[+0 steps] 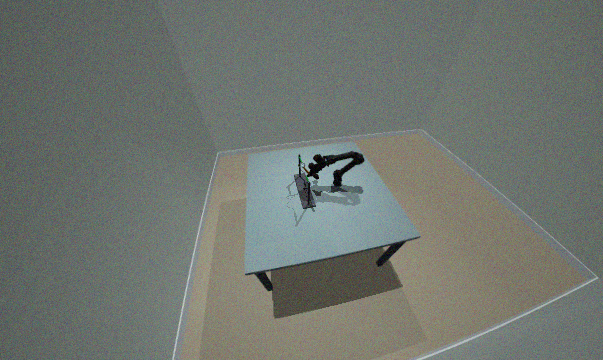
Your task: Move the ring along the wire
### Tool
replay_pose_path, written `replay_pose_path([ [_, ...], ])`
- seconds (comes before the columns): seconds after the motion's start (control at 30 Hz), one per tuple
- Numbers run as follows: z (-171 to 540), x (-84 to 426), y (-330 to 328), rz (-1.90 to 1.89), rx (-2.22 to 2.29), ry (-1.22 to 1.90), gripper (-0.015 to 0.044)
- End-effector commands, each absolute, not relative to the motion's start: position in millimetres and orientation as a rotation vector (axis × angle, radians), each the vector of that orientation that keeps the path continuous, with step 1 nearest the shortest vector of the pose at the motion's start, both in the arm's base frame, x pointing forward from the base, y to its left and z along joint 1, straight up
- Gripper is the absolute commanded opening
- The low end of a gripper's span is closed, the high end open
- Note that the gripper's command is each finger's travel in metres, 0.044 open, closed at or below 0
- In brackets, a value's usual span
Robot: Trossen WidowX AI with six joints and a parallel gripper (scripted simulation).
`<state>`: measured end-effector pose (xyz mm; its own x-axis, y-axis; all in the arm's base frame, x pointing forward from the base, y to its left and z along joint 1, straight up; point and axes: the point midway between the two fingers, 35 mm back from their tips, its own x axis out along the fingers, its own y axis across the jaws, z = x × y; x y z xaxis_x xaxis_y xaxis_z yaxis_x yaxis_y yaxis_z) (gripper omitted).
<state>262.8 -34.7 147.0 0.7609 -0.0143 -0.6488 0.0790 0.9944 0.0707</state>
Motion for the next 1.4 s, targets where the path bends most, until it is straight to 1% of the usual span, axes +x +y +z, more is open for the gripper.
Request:
replay_pose_path([
  [0.0, 157.4, 253.4, -23.8, -0.089, 0.143, 0.784, -0.015],
  [0.4, 182.8, 237.0, 3.1, -0.145, 0.293, 1.016, -0.015],
  [0.8, 213.6, 234.8, 36.6, -0.219, 0.507, 1.189, -0.015],
  [1.03, 224.8, 243.7, 57.2, -0.278, 0.626, 1.197, -0.015],
  [1.37, 229.8, 251.6, 68.6, -0.296, 0.658, 1.174, -0.015],
])
